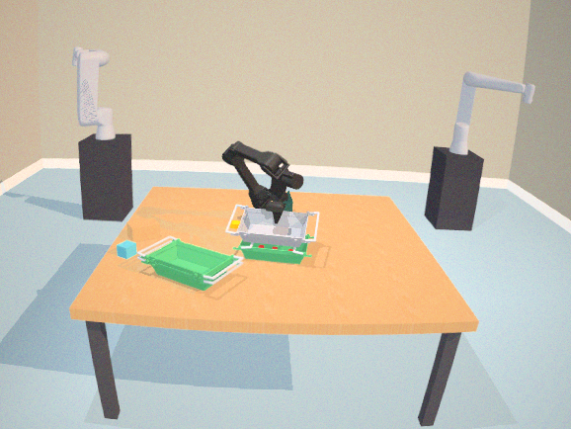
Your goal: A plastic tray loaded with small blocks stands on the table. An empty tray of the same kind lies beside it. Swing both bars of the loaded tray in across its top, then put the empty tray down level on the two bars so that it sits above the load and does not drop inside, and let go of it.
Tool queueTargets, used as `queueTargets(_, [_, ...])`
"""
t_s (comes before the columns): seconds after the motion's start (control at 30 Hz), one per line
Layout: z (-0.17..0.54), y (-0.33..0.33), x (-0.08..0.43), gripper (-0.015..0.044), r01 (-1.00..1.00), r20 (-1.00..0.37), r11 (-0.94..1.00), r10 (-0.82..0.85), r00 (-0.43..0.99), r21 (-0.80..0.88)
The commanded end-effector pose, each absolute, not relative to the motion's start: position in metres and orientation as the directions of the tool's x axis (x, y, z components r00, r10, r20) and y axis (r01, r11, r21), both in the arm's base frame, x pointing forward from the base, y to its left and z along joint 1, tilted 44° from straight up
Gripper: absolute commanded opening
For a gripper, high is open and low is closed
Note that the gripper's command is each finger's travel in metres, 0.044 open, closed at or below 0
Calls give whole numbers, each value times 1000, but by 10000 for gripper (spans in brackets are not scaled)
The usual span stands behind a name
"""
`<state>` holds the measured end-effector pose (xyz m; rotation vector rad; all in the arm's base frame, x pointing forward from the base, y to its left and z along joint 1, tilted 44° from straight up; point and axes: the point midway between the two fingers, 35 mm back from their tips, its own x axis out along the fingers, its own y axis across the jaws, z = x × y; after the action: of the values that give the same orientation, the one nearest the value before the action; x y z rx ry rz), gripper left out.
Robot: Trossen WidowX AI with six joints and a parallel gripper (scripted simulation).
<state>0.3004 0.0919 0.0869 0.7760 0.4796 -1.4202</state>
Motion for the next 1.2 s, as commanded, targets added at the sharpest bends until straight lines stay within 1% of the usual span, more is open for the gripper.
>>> queueTargets(0.0, [80, 88, 297, 0, 986, -723, -49, -686, 84, 160])
queueTargets(0.37, [80, 88, 297, 0, 986, -723, -49, -686, 84, 160])
queueTargets(0.4, [87, 92, 300, 0, 982, -715, -28, -690, 118, 189])
queueTargets(0.7, [74, 85, 295, 0, 986, -723, -48, -686, 84, 161])
queueTargets(1.17, [74, 84, 295, 0, 986, -723, -49, -686, 84, 160])
